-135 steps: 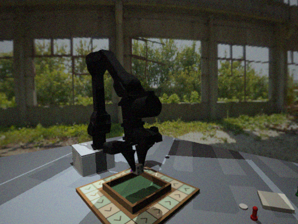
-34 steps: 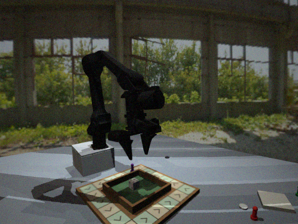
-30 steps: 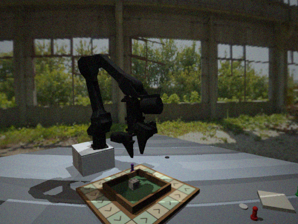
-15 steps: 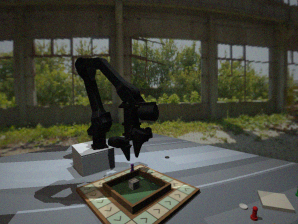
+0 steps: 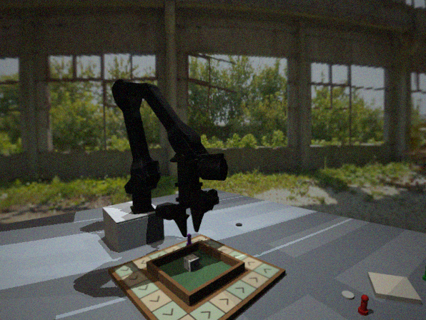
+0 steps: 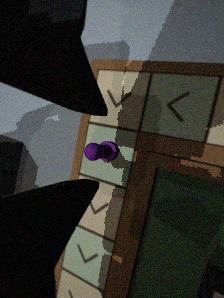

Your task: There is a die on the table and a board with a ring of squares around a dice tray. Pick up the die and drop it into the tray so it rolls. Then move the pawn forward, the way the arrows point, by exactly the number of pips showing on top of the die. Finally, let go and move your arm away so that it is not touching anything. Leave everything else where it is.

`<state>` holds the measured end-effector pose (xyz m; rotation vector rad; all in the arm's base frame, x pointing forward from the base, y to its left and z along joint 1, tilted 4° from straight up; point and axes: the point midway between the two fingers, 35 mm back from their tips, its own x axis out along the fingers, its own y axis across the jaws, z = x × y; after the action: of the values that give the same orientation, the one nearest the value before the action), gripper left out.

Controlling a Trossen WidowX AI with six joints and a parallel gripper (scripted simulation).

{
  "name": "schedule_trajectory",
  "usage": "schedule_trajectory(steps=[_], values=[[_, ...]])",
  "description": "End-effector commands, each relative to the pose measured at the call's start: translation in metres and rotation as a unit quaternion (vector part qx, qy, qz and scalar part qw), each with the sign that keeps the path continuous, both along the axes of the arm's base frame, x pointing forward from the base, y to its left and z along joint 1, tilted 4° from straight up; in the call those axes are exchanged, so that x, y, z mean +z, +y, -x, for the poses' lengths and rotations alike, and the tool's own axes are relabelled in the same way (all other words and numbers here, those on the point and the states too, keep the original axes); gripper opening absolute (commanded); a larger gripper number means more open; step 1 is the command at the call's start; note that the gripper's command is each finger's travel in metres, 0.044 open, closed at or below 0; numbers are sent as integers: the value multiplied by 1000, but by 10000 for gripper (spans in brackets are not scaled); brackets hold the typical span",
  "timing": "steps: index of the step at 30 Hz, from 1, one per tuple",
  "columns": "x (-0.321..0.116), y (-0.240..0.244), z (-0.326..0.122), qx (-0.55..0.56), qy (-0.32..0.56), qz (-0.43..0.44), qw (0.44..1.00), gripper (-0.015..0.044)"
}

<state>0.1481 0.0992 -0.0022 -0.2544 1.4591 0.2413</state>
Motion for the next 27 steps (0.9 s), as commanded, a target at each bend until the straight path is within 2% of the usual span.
schedule_trajectory(steps=[1, 13, 18, 27], values=[[-8, -3, 2, 3, 3, 6, 1000, 200], [-24, -4, 1, 3, 3, 6, 1000, 200], [-24, -4, 1, 3, 3, 6, 1000, 69], [-24, -4, 1, 3, 3, 6, 1000, 9]])
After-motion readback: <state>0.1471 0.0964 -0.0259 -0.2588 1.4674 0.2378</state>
